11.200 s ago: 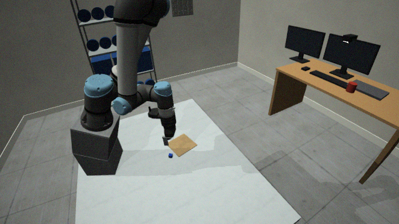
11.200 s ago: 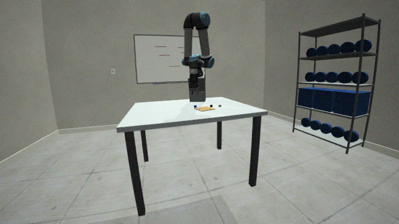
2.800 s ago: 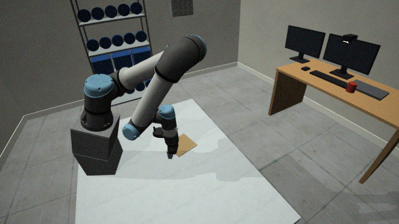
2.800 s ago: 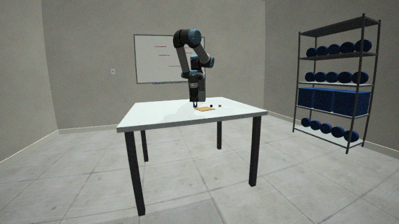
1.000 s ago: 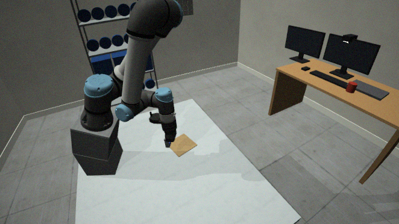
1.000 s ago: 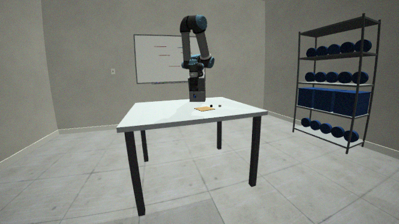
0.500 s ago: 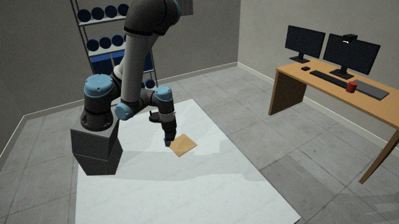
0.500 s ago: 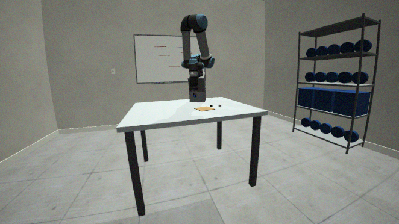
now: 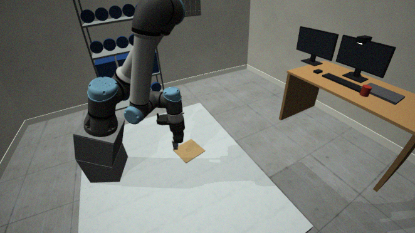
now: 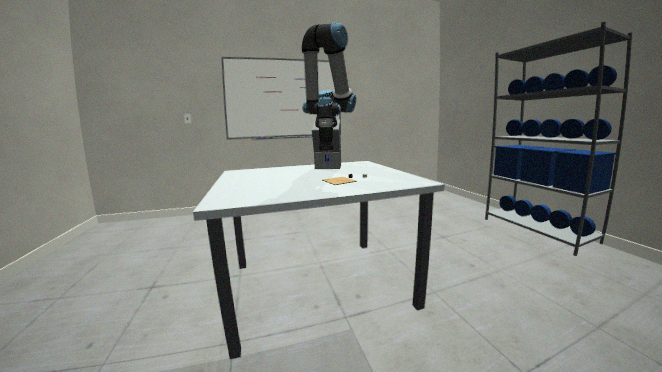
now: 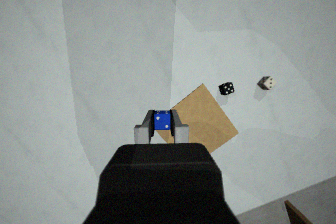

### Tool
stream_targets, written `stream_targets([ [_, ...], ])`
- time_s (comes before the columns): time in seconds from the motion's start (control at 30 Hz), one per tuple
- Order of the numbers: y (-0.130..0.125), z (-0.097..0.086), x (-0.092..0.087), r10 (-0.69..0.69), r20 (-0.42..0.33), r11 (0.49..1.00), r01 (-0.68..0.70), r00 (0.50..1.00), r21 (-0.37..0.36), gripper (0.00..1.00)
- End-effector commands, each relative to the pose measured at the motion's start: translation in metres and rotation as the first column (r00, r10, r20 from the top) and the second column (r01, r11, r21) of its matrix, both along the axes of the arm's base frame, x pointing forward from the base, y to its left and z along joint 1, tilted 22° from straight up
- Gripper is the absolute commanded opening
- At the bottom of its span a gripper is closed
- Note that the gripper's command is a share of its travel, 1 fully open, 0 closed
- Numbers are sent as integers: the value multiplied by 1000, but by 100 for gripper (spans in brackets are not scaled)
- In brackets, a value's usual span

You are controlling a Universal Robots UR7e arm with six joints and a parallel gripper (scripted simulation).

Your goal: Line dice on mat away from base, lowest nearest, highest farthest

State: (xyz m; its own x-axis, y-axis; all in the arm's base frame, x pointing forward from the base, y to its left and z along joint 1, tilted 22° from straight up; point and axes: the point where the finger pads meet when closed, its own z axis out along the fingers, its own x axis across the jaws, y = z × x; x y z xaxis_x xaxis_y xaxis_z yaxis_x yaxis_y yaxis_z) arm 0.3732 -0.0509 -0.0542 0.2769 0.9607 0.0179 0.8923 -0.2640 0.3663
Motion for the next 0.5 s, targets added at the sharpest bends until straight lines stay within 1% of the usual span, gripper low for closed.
stream_targets([
  [0.0, 24, 3, 9, 138, -14, 989, -139, 990, -53, 40],
  [0.1, 41, 6, 14, 230, -27, 969, -232, 973, -88, 40],
  [0.2, 51, 7, 17, 279, -35, 954, -281, 960, -107, 40],
  [0.47, 53, 7, 17, 289, -36, 950, -291, 957, -110, 40],
])
